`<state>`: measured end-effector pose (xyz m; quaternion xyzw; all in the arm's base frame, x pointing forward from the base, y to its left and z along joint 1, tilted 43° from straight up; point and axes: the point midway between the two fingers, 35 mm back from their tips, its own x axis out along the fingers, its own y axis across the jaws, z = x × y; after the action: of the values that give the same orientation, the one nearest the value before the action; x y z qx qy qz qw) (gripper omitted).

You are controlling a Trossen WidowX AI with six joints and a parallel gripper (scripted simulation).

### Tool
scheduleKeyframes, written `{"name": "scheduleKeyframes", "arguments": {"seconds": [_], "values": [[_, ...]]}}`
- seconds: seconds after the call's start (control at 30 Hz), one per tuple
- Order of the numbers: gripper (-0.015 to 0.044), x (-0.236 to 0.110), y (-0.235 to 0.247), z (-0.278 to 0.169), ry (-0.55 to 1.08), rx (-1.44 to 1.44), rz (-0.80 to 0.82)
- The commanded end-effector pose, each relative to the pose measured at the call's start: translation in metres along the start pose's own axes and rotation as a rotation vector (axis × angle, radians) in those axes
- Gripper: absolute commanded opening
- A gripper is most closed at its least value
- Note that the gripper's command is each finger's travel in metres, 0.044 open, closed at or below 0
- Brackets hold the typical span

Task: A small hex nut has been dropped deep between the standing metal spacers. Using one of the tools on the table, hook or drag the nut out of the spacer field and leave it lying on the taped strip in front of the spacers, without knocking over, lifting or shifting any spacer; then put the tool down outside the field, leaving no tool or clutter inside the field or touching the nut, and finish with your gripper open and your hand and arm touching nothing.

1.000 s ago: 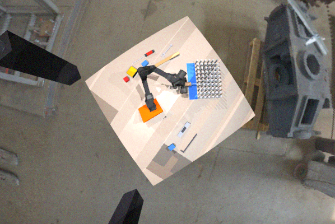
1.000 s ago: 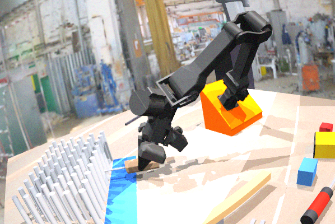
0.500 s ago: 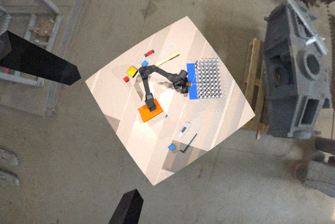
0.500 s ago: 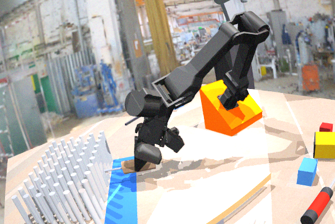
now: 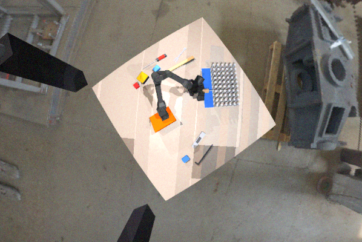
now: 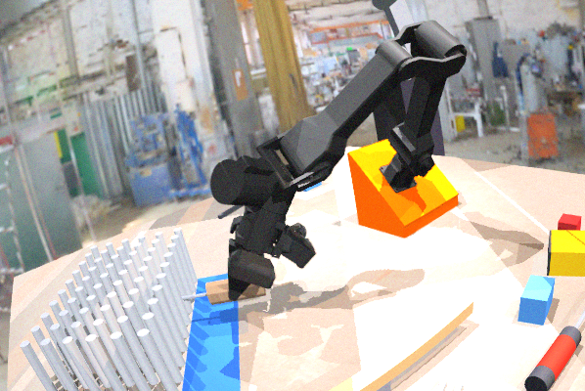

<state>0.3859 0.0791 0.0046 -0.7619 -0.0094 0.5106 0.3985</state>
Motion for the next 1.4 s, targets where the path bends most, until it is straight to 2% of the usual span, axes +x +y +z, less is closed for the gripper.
{"name": "scheduleKeyframes", "arguments": {"seconds": [0.0, 1.37], "values": [[0.0000, 0.002, 0.000, -0.005, 0.004, -0.005, -0.004], [0.0000, 0.023, 0.003, 0.002, 0.003, 0.002, 0.001]]}}
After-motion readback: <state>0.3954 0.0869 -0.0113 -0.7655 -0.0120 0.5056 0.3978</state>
